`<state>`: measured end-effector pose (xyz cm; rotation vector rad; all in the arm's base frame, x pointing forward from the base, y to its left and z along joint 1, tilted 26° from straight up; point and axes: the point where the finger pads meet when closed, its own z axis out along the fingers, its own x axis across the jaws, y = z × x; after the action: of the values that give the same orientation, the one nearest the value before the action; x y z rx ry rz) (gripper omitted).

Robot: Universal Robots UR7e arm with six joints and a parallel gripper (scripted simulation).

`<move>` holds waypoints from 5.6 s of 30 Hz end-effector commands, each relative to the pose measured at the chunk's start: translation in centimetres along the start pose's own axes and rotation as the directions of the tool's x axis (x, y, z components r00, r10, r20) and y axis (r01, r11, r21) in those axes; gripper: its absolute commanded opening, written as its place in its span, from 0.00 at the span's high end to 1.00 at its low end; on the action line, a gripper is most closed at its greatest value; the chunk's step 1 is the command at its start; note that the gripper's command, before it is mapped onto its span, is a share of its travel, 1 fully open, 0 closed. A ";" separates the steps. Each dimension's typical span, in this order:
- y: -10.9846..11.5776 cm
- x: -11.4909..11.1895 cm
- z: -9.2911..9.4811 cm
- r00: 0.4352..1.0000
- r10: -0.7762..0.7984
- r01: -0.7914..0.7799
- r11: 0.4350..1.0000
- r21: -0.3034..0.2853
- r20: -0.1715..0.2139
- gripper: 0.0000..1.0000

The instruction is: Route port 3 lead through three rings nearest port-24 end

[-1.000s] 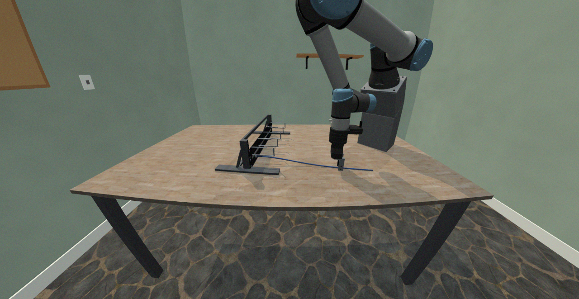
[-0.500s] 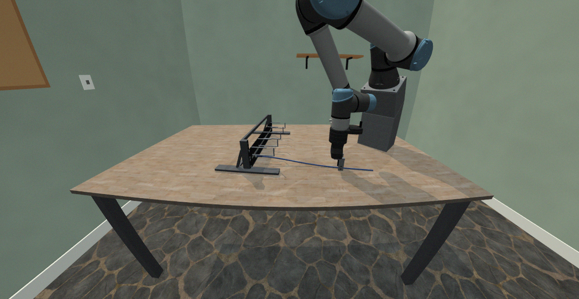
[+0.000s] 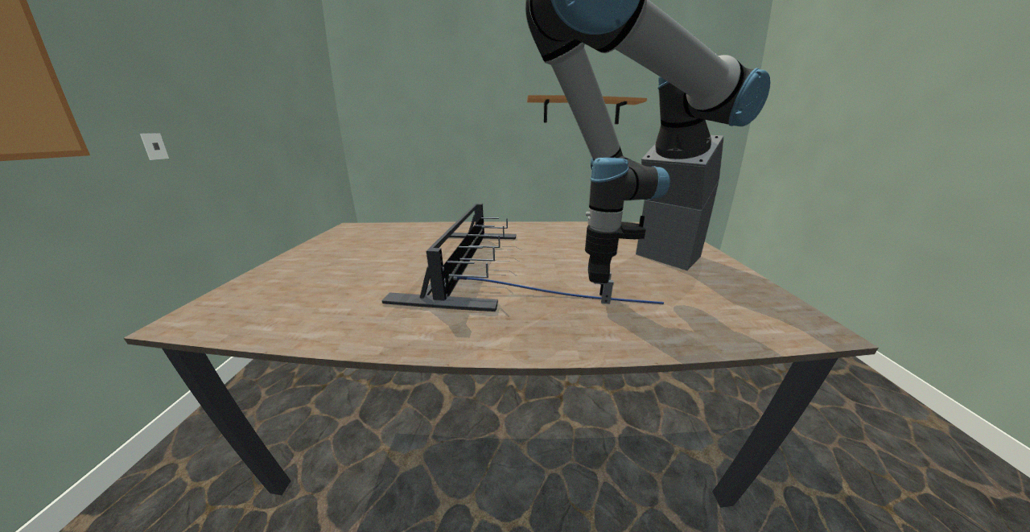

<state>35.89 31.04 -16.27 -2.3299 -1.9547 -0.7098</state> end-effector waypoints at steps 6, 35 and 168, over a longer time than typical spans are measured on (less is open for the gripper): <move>0.1 0.1 0.1 1.000 -0.002 0.002 1.000 -0.002 -0.001 1.00; 0.1 0.1 0.1 1.000 -0.002 0.002 1.000 -0.002 -0.001 1.00; 3.1 -2.8 -5.2 0.989 -0.151 0.151 0.989 0.000 0.000 1.00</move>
<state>35.72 28.05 -12.30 -2.2672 -2.0522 -0.7117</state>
